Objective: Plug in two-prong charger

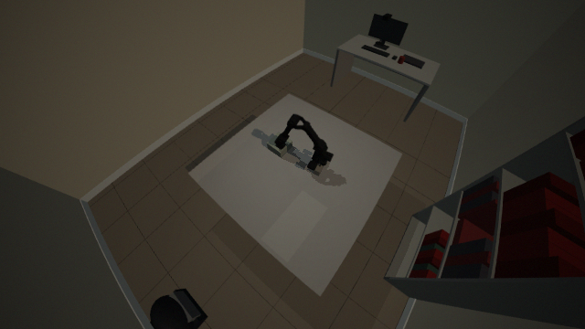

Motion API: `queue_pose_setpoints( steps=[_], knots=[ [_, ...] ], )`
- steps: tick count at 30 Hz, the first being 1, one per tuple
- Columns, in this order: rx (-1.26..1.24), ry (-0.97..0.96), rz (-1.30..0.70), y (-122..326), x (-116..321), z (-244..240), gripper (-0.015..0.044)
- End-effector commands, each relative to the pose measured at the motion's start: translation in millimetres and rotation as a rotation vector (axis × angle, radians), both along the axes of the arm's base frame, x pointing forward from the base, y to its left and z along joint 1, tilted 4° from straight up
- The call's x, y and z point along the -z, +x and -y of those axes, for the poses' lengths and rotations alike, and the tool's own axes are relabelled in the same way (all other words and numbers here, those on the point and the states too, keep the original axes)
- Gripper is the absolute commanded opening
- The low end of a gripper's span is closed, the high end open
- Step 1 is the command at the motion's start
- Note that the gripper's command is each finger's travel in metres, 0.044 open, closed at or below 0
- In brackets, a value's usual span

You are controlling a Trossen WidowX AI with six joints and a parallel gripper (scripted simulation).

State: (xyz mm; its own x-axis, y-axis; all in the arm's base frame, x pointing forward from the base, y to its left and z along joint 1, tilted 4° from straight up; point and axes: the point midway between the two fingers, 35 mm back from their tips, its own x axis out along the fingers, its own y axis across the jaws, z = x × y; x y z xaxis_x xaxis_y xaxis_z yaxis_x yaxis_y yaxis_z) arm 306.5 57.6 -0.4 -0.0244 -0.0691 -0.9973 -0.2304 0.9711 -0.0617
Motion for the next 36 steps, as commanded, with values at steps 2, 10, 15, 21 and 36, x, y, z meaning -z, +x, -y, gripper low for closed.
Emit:
queue_pose_setpoints(
  steps=[2,10,15,21,36],
  knots=[
    [0.002,0.012,0.039,13.8,-2.5,-3.7,0.0000],
    [0.002,0.012,0.039,16.7,-3.7,-4.5,0.0000],
    [0.002,0.012,0.039,18.4,-4.6,-4.9,0.0000],
    [0.002,0.012,0.039,19.1,-5.1,-5.1,0.0000],
    [0.002,-0.002,-0.006,6.2,-1.5,-1.5,0.0000]
  ],
)
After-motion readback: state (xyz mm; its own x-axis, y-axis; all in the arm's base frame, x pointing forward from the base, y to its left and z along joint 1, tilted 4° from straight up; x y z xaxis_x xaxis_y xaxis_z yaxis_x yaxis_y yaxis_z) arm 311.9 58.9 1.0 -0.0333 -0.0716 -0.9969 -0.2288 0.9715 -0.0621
